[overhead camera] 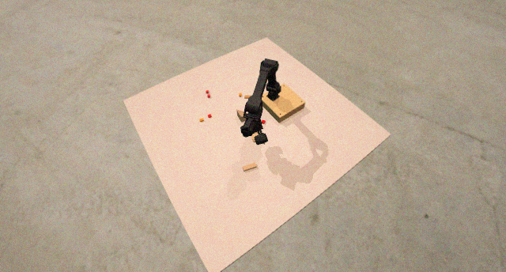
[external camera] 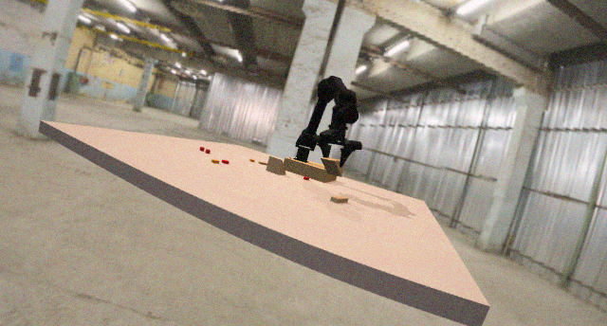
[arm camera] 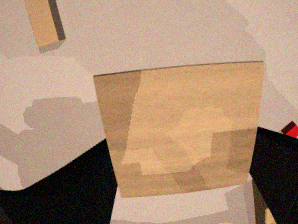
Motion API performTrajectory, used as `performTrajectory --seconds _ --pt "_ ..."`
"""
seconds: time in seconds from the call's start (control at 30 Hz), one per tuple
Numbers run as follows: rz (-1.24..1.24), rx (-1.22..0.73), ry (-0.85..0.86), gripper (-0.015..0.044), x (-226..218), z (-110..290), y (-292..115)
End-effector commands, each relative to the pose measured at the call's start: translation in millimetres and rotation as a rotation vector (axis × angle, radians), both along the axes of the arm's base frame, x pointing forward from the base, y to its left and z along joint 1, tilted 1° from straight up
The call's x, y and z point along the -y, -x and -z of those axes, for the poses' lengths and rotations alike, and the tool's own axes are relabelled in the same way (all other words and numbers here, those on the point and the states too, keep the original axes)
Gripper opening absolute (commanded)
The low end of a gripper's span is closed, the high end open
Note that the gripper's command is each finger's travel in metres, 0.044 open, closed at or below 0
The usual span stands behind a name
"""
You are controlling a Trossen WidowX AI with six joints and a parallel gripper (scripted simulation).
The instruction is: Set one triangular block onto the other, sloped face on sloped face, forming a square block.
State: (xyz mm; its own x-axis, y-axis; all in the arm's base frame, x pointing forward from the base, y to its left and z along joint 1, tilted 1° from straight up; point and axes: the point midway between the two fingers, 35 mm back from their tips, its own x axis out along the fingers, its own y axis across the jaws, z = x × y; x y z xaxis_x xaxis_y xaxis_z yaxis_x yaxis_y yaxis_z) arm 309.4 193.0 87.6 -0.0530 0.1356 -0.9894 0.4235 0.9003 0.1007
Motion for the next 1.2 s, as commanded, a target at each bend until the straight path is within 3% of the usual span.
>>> performTrajectory --seconds 0.0,0.4,1.17 --pt "-0.12 0.073 0.074 0.0 -3 -7 -2" --pt "-0.182 0.108 0.116 0.0 -1 -12 -2" --pt "-0.182 0.105 0.125 0.0 100 -46 27"
